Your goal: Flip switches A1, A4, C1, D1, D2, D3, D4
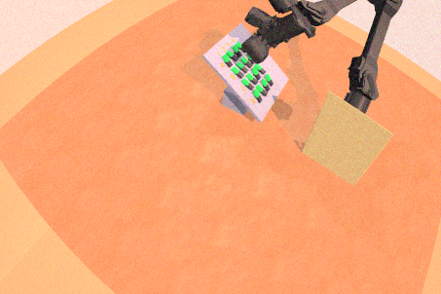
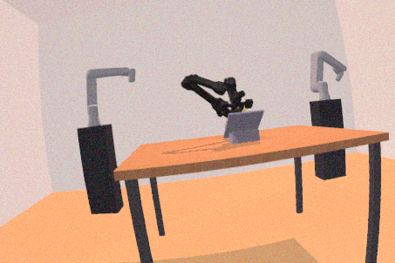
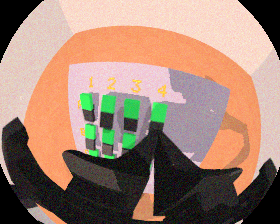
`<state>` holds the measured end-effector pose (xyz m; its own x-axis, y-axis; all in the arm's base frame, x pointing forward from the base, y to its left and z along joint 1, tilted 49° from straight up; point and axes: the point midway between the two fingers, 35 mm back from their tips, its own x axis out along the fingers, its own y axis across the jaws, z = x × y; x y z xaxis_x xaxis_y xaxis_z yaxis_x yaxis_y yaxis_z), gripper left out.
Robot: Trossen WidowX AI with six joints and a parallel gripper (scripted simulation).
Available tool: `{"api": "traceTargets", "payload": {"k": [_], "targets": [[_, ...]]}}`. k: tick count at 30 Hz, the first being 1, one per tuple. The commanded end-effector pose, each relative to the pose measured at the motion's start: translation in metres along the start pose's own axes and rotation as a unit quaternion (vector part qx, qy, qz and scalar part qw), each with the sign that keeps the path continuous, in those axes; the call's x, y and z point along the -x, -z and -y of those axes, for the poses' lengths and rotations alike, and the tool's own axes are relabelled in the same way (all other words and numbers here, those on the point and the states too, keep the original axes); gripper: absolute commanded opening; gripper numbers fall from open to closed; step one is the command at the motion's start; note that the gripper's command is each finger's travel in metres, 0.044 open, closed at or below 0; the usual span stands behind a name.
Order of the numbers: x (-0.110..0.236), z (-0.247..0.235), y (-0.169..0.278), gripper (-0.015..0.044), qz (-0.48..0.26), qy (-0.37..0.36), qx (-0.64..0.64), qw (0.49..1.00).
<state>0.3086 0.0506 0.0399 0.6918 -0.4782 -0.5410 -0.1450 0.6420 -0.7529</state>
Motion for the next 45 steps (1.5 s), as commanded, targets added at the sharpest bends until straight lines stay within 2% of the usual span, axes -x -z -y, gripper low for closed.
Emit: {"api": "traceTargets", "payload": {"k": [1, 45], "targets": [[-0.0009, -0.0008, -0.0002, 0.0000, 0.001, -0.002, 0.001, 1.000], [-0.0052, -0.0007, -0.0001, 0.0000, 0.001, -0.002, 0.001, 1.000]]}}
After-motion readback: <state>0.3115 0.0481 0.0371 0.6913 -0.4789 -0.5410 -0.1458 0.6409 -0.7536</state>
